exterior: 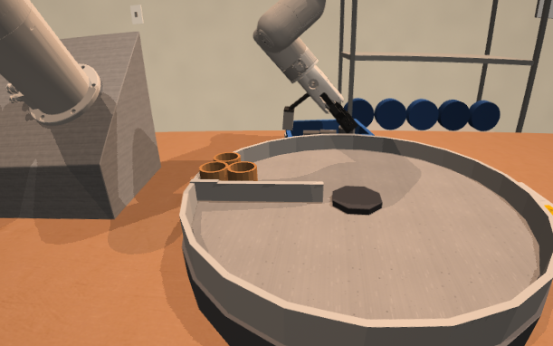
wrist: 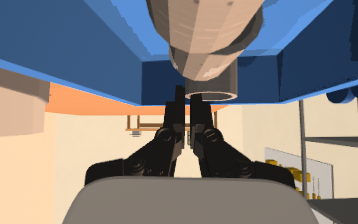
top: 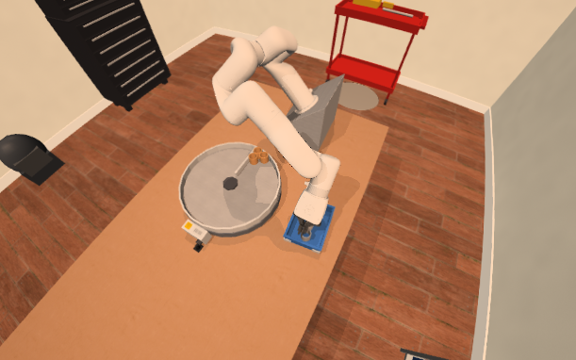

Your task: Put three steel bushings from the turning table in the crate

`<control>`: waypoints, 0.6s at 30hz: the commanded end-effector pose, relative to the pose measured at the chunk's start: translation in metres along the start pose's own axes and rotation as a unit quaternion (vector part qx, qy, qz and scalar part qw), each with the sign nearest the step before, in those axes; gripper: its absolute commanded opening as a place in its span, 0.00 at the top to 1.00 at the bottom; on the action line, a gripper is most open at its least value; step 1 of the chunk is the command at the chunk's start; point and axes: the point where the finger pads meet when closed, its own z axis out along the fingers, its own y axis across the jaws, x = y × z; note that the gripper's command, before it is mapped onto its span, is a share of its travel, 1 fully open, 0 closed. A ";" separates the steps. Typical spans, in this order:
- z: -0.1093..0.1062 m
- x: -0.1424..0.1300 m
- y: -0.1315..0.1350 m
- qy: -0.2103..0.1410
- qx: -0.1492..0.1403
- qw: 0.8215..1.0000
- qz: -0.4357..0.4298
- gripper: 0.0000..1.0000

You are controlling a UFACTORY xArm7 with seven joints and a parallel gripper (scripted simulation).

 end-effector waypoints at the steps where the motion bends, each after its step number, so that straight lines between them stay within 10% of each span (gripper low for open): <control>1: 0.006 0.009 -0.006 0.004 0.007 1.000 -0.006 1.00; 18: -0.022 -0.014 -0.005 0.004 0.007 1.000 -0.006 1.00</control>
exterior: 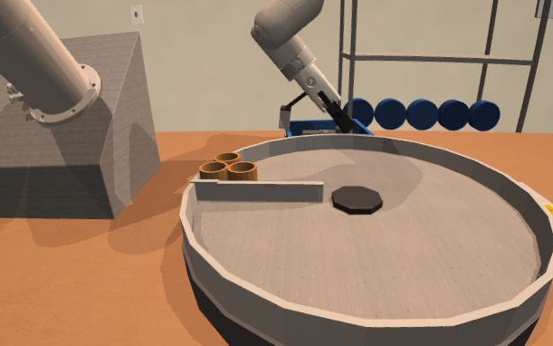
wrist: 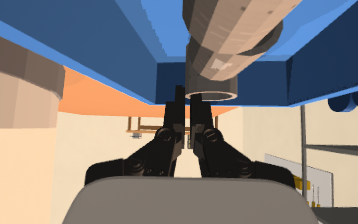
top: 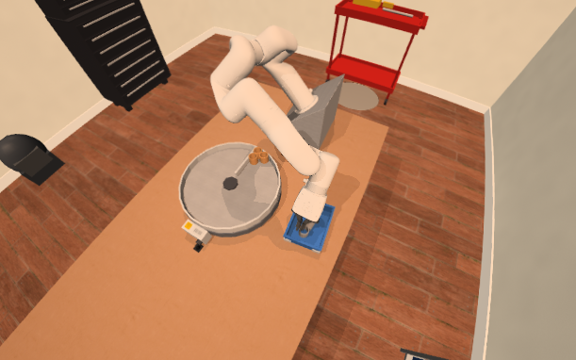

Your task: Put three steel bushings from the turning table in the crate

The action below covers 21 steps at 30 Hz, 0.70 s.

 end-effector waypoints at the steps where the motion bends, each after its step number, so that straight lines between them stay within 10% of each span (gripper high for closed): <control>1: -0.016 -0.019 0.006 -0.007 -0.007 1.000 0.006 1.00; 21: -0.075 -0.067 0.005 -0.007 -0.007 1.000 0.006 1.00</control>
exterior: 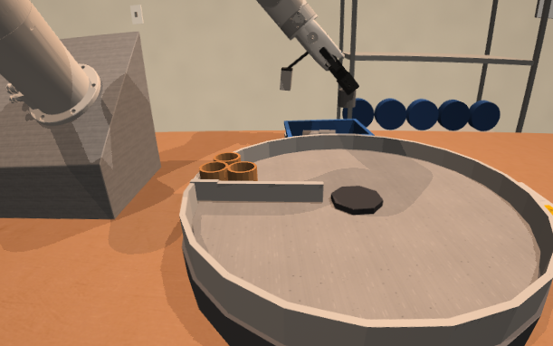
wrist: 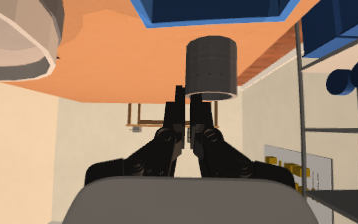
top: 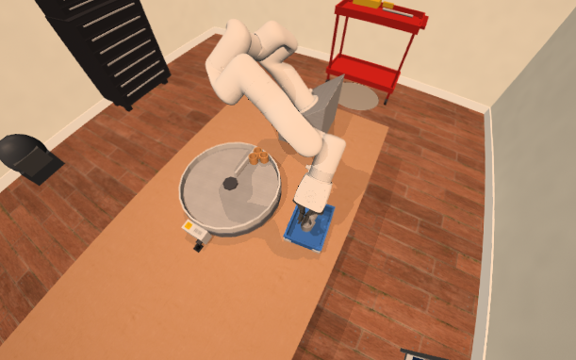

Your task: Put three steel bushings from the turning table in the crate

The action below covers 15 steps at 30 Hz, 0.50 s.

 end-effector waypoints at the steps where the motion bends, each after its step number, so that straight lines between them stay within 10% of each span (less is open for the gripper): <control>1: -0.012 -0.010 0.001 -0.001 -0.001 1.000 0.001 1.00; 15: -0.017 -0.015 0.000 -0.001 -0.001 1.000 0.001 1.00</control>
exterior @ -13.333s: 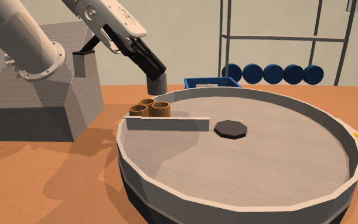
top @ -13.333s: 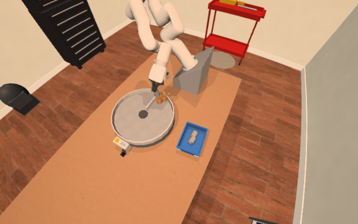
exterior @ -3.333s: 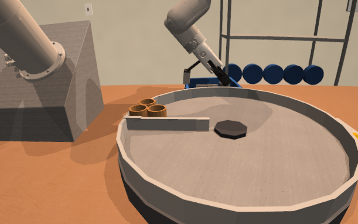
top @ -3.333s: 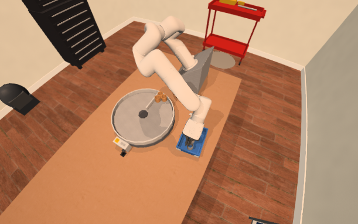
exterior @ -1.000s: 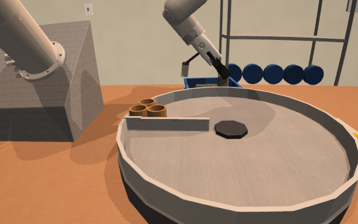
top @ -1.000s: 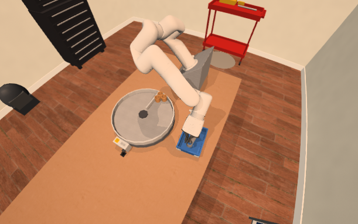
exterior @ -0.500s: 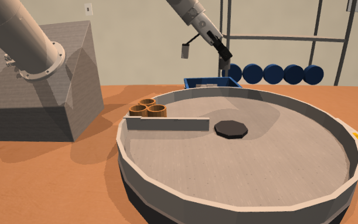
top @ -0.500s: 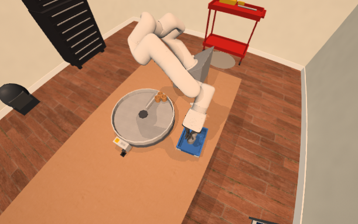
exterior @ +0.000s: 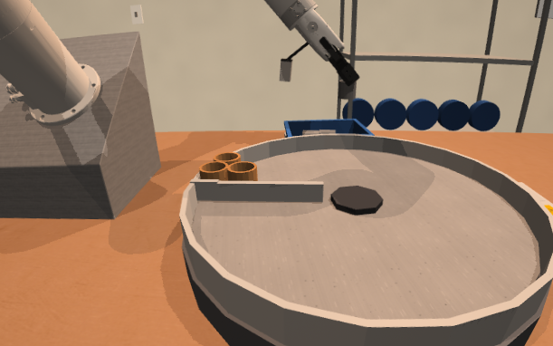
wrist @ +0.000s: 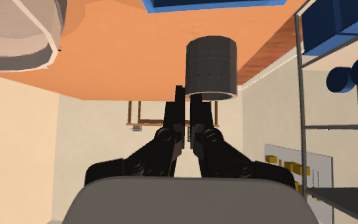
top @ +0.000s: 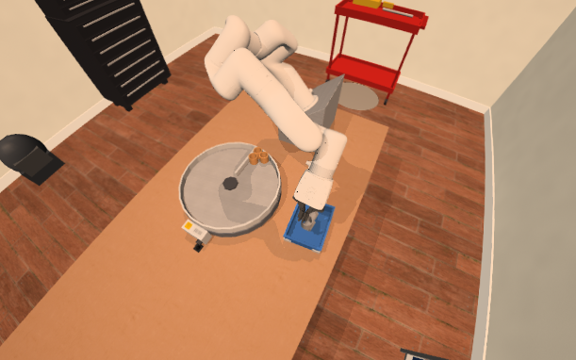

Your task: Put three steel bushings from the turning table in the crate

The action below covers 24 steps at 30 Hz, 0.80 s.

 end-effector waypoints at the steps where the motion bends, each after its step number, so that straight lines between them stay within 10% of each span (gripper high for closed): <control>1: -0.002 -0.003 0.001 -0.002 -0.002 1.000 0.001 1.00; 16: -0.004 -0.001 0.000 -0.002 0.016 1.000 0.022 1.00; 24: -0.012 0.010 -0.005 -0.002 0.093 0.989 0.113 1.00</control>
